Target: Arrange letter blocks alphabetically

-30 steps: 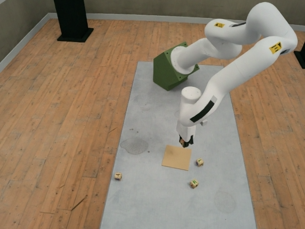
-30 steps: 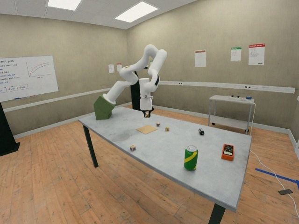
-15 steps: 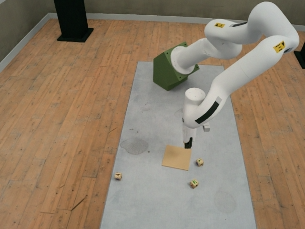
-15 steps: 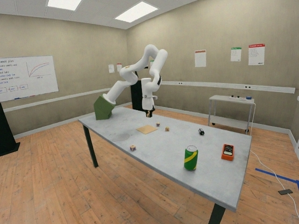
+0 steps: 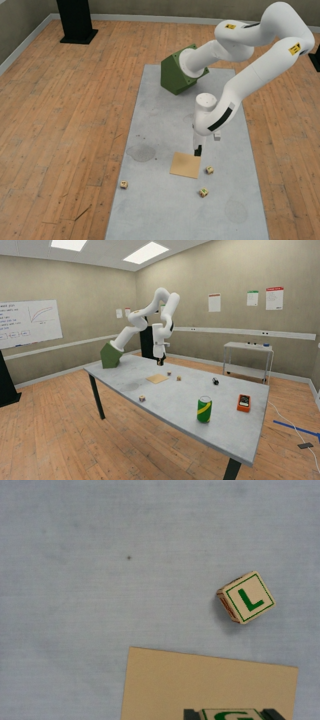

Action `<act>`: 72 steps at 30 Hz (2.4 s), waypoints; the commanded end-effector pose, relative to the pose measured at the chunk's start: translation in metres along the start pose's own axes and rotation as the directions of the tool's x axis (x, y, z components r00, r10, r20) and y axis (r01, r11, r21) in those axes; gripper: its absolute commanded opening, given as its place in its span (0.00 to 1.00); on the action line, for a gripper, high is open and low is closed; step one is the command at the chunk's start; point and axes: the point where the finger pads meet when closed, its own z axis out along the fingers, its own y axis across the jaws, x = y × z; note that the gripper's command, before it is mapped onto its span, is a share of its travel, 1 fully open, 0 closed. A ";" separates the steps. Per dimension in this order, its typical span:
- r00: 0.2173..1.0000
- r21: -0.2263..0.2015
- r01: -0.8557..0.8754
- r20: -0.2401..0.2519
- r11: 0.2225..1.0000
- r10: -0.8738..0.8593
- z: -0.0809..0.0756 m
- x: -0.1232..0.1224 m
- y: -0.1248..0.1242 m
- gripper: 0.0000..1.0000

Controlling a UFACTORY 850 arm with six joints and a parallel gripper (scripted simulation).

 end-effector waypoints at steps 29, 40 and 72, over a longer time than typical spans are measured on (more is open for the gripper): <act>1.000 0.000 0.000 0.000 1.000 0.000 0.074 0.000 0.002 0.28; 1.000 0.000 0.000 0.000 1.000 0.000 0.094 0.000 0.002 0.28; 1.000 0.000 0.000 0.000 1.000 0.000 0.095 0.000 0.002 0.28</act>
